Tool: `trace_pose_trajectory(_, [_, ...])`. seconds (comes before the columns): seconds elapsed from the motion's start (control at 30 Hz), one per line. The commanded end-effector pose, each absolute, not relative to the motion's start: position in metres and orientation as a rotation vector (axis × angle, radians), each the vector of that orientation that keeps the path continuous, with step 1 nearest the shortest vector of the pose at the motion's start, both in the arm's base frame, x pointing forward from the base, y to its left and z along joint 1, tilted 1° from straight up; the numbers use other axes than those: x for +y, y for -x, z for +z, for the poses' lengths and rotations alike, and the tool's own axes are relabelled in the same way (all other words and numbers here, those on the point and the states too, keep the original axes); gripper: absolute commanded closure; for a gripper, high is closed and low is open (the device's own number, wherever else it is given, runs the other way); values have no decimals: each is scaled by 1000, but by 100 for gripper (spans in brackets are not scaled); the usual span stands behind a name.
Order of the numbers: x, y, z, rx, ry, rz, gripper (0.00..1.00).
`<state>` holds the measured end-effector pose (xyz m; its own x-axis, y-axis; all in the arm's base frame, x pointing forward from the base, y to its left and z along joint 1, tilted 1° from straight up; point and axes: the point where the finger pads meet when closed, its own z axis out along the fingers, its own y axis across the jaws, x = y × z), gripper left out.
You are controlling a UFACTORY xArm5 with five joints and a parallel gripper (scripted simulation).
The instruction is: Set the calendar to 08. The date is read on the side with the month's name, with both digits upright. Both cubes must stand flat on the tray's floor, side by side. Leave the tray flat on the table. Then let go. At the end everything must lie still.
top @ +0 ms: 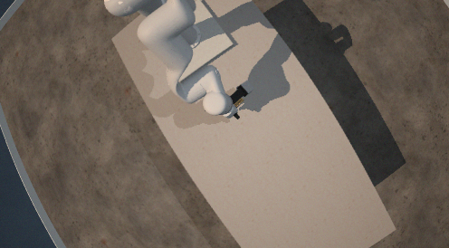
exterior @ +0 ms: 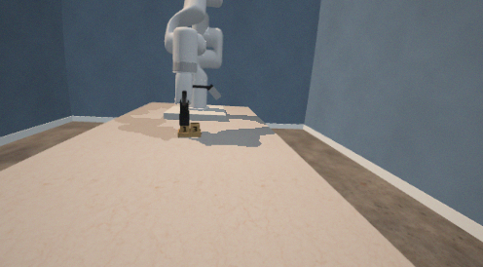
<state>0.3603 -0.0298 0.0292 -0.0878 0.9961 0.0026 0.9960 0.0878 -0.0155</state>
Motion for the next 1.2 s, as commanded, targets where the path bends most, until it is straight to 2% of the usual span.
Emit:
trace_pose_trajectory(0.0, [-30,-362,54,-2310,2115,12,51])
trace_pose_trajectory(0.33, [-30,-362,91,-2310,2115,12,51])
trace_pose_trajectory(0.57, [-30,-362,99,-2310,2115,12,51])
trace_pose_trajectory(0.6, [-30,-362,99,-2310,2115,12,0])
trace_pose_trajectory(1.17, [-30,-362,99,-2310,2115,12,0])
